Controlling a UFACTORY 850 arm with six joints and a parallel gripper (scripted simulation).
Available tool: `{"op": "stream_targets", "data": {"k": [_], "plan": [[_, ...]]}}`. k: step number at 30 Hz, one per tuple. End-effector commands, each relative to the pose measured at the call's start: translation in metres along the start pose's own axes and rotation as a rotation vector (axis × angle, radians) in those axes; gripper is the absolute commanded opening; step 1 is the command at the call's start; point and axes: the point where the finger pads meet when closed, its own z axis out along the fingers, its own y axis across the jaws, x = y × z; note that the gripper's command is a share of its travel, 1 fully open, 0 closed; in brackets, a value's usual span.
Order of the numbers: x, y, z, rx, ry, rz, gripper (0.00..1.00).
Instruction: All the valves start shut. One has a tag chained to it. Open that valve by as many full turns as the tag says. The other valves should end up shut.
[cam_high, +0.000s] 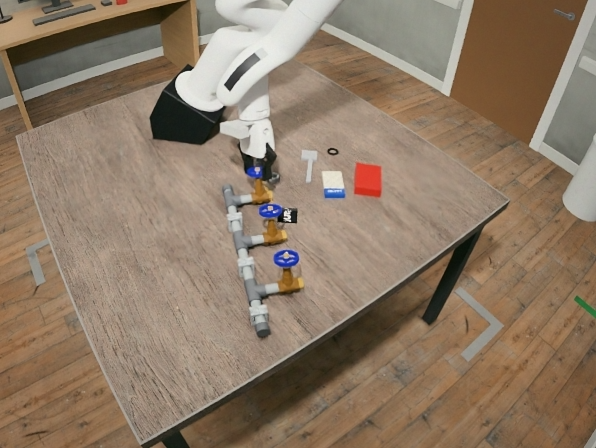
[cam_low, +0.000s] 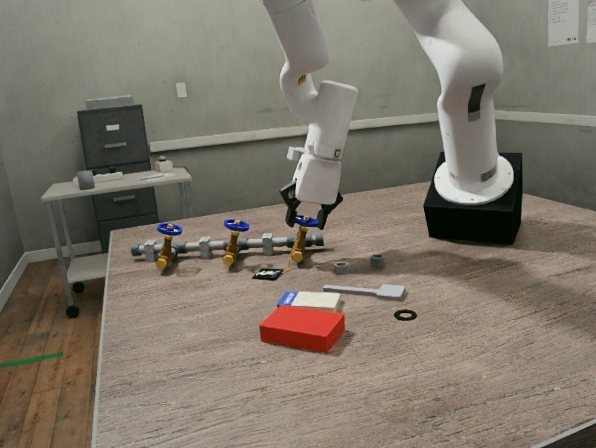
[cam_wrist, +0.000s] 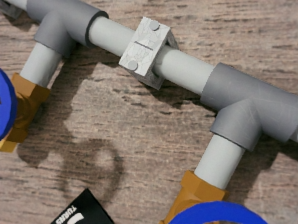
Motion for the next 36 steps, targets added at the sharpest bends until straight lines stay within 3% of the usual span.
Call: {"op": "stream_targets", "data": {"k": [1,25,36], "plan": [[0.0001,-0.0005,0.0000,-0.001,-0.007,0.006,0.00],[0.0001,-0.0005,0.0000,-0.001,-0.007,-0.001,0.00],[0.0001,-0.0005,0.0000,-0.001,-0.007,-0.111,0.00]]}}
